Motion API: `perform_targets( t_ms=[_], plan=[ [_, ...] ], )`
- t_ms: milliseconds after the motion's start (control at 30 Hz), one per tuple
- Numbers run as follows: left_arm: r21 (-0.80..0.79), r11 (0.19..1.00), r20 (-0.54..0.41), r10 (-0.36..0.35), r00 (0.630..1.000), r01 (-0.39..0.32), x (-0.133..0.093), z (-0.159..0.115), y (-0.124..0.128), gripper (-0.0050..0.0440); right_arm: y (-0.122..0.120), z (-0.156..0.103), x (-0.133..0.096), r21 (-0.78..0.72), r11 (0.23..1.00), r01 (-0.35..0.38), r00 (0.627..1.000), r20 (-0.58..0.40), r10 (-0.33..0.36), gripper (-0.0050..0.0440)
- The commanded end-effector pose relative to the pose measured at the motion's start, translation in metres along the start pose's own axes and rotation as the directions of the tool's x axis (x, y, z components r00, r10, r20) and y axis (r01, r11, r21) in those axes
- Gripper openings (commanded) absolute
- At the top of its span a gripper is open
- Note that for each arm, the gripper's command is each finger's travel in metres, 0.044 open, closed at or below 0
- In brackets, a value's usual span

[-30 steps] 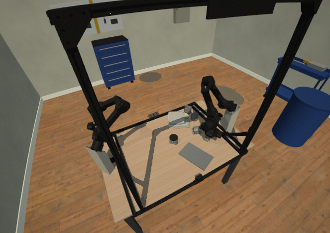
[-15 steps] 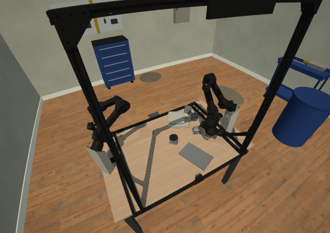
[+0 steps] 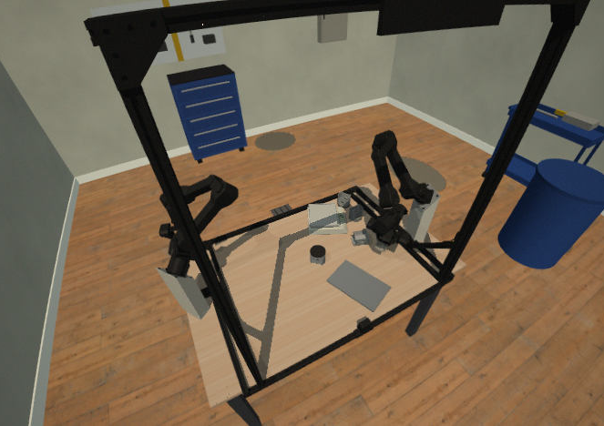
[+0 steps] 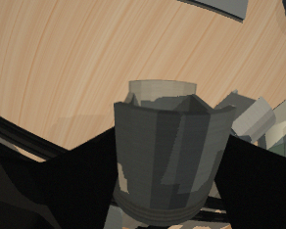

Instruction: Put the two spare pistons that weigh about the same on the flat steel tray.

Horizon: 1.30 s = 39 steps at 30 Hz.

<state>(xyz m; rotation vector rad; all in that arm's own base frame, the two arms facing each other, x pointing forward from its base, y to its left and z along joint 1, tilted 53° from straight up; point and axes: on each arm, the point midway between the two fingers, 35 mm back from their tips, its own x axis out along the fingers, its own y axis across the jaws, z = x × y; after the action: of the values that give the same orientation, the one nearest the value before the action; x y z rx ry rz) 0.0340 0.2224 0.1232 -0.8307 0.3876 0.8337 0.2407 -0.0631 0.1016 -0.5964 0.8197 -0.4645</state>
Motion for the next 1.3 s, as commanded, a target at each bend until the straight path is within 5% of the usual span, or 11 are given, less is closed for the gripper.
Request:
perform_targets(
  t_ms=[0,267,833,1267],
  plan=[
    [0.000,1.000,0.001,-0.002,1.000,0.002,0.000,0.000,0.000,0.0440,-0.004,0.004,-0.007,0.018,1.000,0.010,1.000,0.013,-0.010,0.0158],
    [0.000,1.000,0.001,-0.002,1.000,0.002,0.000,0.000,0.000,0.0440,-0.014,-0.001,-0.011,0.079,0.997,0.007,1.000,0.014,-0.008,0.0158],
    [0.000,1.000,0.001,-0.002,1.000,0.002,0.000,0.000,0.000,0.0440,-0.075,-0.043,-0.021,0.458,0.888,-0.032,0.999,0.001,0.035,0.0158],
    [0.000,1.000,0.001,-0.002,1.000,0.002,0.000,0.000,0.000,0.0440,-0.127,-0.080,-0.030,0.732,0.680,-0.054,0.997,0.005,0.074,0.0158]
  ],
)
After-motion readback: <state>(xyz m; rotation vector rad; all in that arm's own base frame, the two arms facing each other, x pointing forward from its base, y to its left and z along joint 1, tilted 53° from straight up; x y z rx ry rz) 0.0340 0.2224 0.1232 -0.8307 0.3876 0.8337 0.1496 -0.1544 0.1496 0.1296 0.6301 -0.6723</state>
